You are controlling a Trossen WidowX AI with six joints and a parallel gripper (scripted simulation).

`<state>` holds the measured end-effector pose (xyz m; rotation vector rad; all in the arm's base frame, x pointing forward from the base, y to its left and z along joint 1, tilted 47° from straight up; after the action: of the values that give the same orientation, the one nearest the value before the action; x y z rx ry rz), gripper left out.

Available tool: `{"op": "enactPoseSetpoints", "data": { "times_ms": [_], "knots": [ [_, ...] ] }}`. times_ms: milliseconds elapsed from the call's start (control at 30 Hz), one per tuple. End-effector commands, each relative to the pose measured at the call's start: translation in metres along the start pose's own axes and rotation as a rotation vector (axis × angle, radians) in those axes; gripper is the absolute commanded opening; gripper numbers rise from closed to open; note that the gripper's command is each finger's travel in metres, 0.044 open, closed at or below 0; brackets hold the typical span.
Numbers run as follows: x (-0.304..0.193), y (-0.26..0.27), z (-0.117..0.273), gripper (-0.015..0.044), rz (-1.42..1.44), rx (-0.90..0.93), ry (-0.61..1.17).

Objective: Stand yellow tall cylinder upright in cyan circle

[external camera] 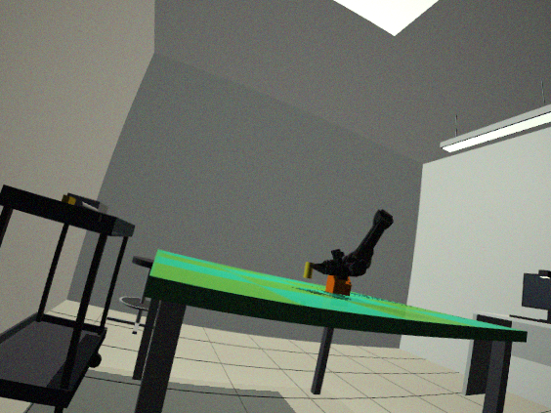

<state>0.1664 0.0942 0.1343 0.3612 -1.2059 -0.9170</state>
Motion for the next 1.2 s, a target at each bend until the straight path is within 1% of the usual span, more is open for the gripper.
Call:
{"op": "enactPoseSetpoints", "data": {
  "times_ms": [0,667,1067,1167],
  "knots": [
    [-0.008,-0.001,0.0,0.0105,-0.002,0.004,-0.006],
    [-0.045,-0.004,-0.002,0.0105,0.006,0.012,-0.005],
    [-0.046,-0.004,-0.002,0.0105,0.007,0.011,-0.005],
    [-0.046,-0.004,-0.002,0.0184,0.007,0.011,-0.005]
  ]
}}
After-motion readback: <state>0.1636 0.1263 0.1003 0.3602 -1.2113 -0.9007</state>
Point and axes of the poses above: the point midway between the two fingers, 35 mm back from their tips, its own z axis back along the fingers, its own y axis across the jaws, x = y × z, the point moved 6 cm from there along z, back along the fingers
